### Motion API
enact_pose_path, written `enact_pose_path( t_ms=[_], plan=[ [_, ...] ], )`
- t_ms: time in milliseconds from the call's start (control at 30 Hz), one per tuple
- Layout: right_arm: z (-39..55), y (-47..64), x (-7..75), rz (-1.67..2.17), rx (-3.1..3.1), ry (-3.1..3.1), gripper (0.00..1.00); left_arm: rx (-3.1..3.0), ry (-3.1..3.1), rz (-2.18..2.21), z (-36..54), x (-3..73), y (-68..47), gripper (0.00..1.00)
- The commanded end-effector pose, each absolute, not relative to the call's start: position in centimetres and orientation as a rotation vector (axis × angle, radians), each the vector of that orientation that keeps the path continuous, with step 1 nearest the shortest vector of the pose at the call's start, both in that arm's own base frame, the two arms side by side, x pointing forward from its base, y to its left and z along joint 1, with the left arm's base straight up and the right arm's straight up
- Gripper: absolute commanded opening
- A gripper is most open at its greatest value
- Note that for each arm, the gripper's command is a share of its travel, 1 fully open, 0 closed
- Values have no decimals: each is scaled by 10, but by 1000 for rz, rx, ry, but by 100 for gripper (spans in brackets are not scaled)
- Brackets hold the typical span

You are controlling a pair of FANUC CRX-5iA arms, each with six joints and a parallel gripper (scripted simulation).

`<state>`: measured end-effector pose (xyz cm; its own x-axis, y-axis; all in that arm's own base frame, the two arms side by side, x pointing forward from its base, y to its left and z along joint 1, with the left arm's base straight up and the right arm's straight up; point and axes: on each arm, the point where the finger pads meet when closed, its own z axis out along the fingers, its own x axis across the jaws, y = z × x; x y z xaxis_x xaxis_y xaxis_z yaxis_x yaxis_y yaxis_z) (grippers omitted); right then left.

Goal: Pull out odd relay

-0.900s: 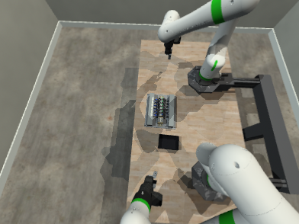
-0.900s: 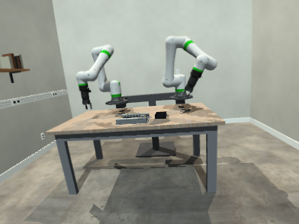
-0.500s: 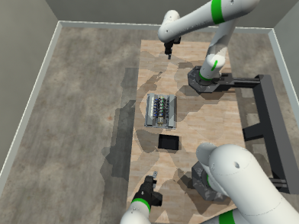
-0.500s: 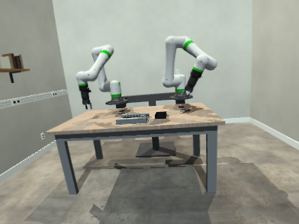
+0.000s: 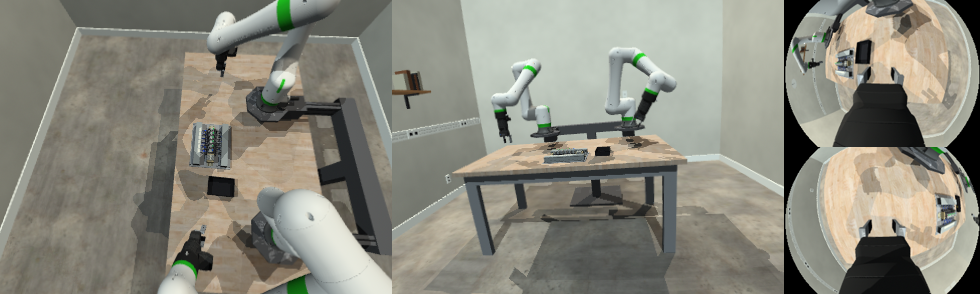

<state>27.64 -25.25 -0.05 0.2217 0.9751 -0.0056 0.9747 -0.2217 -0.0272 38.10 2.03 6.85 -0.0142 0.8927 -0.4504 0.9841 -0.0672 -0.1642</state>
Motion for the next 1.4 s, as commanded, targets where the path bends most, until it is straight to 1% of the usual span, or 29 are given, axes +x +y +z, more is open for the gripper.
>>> enact_pose_path(
  t_ms=[0,333,633,767,867,1133,1267,1333,1367],
  plan=[
    [8,-264,275,32,-2485,-1896,100,2052,1995,-665,69,382,20,100],
    [44,-312,260,27,-2662,-1641,100,2052,1995,-665,69,382,20,100],
    [108,-384,210,18,-2914,-1145,100,2052,1995,-665,69,382,20,100],
    [121,-397,197,17,-2939,-1081,100,2052,1995,-665,69,382,20,100],
    [152,-424,164,14,-3006,-885,100,2052,1995,-665,69,382,20,100],
    [204,-454,98,7,-3105,-449,100,2052,1995,-665,69,382,20,100],
    [231,-466,63,5,-3125,-291,100,2052,1995,-665,69,382,20,100],
    [231,-466,63,5,-3125,-291,100,2052,1995,-665,69,382,20,100],
    [245,-471,44,4,-3129,-244,100,2052,1995,-665,69,382,20,100]
  ],
)
